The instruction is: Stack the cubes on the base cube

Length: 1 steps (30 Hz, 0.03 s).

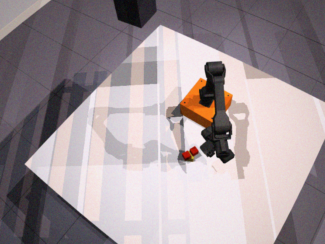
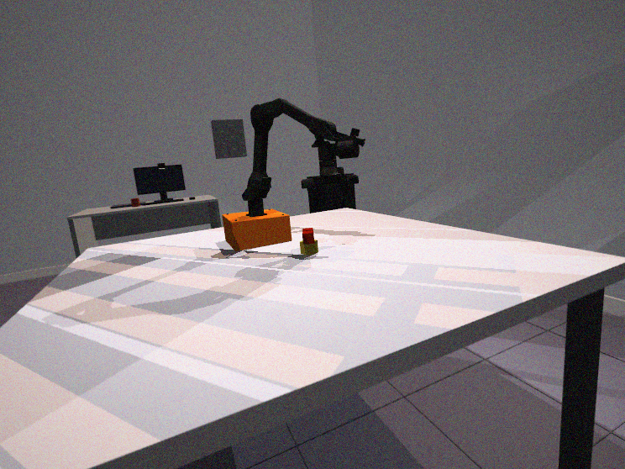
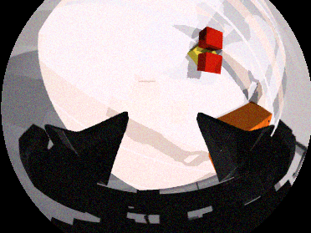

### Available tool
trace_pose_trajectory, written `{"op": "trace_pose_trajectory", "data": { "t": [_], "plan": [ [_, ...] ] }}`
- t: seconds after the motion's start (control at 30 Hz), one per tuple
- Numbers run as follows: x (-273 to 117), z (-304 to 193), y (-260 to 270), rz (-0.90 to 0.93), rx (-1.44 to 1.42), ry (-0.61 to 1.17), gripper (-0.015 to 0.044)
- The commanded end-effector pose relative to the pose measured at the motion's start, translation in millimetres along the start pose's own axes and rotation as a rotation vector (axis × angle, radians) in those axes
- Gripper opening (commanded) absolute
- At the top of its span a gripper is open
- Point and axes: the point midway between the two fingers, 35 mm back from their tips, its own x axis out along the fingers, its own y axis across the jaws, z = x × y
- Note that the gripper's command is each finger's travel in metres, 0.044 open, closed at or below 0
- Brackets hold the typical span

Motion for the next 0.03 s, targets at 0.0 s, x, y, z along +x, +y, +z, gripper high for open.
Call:
{"op": "trace_pose_trajectory", "data": {
  "t": [0.0],
  "plan": [
    [1.0,-0.1,-0.2,-0.005,0.007,0.002,0.0400]
  ]
}}
